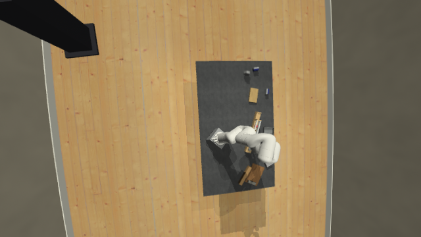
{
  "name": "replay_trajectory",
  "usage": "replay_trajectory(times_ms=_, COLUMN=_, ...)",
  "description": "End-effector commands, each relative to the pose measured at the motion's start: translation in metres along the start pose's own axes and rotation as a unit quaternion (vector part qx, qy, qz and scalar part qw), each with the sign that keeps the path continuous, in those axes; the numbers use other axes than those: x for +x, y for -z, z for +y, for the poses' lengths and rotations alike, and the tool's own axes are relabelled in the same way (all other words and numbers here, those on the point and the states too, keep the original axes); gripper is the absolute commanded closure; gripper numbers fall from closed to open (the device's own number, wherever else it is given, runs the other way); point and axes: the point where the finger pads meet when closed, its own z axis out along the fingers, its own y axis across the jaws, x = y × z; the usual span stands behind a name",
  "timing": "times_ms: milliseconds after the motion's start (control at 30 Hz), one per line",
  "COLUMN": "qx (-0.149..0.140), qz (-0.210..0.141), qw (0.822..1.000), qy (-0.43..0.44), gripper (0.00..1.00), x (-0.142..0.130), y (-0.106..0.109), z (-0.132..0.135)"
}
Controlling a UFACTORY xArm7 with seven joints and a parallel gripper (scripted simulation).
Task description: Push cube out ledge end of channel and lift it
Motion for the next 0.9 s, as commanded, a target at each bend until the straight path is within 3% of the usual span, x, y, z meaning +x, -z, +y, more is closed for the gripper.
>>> replay_trajectory(times_ms=0, qx=-0.001, qz=-0.001, qw=1.000, qy=-0.001, gripper=1.00, x=0.012, y=0.001, z=0.001)
replay_trajectory(times_ms=333, qx=-0.001, qz=-0.001, qw=1.000, qy=-0.001, gripper=1.00, x=0.034, y=0.001, z=0.002)
replay_trajectory(times_ms=867, qx=-0.001, qz=-0.001, qw=1.000, qy=-0.001, gripper=1.00, x=0.036, y=0.001, z=0.002)
